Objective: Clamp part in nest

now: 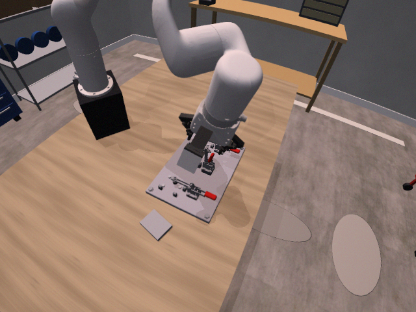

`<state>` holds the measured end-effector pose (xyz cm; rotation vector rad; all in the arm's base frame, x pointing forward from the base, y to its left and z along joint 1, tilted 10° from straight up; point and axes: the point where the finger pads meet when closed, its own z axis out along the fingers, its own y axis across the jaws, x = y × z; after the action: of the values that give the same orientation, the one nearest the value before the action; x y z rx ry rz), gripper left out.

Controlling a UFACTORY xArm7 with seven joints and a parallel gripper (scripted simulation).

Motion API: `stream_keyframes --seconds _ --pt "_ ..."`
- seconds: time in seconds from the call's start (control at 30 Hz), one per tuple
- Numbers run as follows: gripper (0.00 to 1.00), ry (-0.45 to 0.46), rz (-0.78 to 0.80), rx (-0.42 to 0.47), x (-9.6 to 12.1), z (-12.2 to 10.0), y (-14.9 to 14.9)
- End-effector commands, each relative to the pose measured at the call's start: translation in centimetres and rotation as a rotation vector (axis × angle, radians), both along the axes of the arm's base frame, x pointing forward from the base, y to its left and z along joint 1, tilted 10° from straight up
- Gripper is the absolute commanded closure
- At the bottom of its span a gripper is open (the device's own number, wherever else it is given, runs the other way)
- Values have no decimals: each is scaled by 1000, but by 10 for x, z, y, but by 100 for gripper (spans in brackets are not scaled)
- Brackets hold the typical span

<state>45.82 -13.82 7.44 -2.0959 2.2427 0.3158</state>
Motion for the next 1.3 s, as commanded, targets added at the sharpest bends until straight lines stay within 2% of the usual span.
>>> stream_keyframes --seconds 0.0,0.2,0.27,0.33,0.83,0.9,0.97,1.27 --pt "0 -14 11 -7 0 2 -2" --pt "0 -14 11 -7 0 2 -2" --pt "0 -50 174 -56 -15 3 -19" --pt "0 -54 198 -63 -17 3 -21" --pt "0 -55 205 -65 -18 3 -21" --pt "0 -84 370 -107 -32 4 -35" --pt "0 -88 396 -113 -34 5 -36" --pt "0 -88 399 -114 -34 5 -36"
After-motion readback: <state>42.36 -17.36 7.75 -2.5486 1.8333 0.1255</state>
